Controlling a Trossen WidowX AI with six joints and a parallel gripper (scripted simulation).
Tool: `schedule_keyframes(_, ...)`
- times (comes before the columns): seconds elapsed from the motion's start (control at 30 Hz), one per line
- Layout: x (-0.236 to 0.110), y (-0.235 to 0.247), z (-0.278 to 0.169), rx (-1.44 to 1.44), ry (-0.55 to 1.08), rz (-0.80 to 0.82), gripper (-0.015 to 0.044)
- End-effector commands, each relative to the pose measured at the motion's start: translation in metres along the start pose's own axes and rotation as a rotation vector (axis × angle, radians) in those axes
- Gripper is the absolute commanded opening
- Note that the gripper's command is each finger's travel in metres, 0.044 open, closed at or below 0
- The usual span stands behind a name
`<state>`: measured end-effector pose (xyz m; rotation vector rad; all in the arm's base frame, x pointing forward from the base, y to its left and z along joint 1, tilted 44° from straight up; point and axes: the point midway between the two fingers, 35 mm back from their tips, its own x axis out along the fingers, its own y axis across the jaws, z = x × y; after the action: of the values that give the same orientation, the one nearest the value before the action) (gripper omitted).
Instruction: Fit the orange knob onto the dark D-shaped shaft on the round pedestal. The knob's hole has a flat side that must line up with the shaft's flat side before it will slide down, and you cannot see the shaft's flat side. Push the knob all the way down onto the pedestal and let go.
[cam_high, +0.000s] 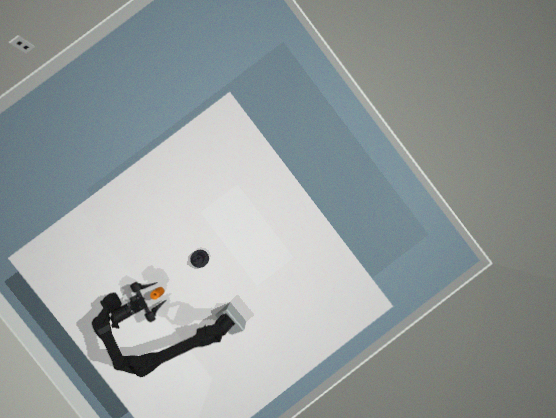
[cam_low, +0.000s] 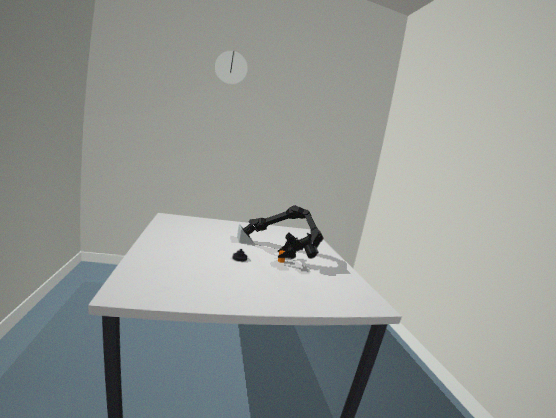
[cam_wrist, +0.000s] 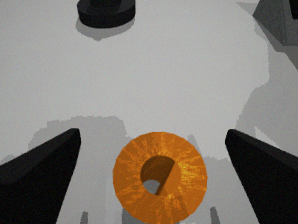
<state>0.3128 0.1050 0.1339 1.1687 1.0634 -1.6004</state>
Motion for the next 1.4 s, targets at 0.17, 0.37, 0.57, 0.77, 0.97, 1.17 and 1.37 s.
schedule_keyframes(0.17,-0.013,0.000,0.036,0.017,0.426,-0.122,0.0440)
schedule_keyframes(0.37,-0.044,0.003,0.073,0.017,0.866,-0.068,0.0440)
schedule_keyframes(0.57,-0.053,0.004,0.083,0.018,0.960,-0.027,0.0440)
schedule_keyframes(0.77,-0.053,0.005,0.083,0.003,0.960,-0.019,0.0440)
schedule_keyframes(0.97,-0.054,0.005,0.082,-0.475,0.942,0.230,0.0440)
schedule_keyframes(1.17,-0.054,0.005,0.082,-1.013,0.867,0.512,0.0440)
schedule_keyframes(1.37,-0.054,0.005,0.082,-1.546,0.728,0.792,0.0440)
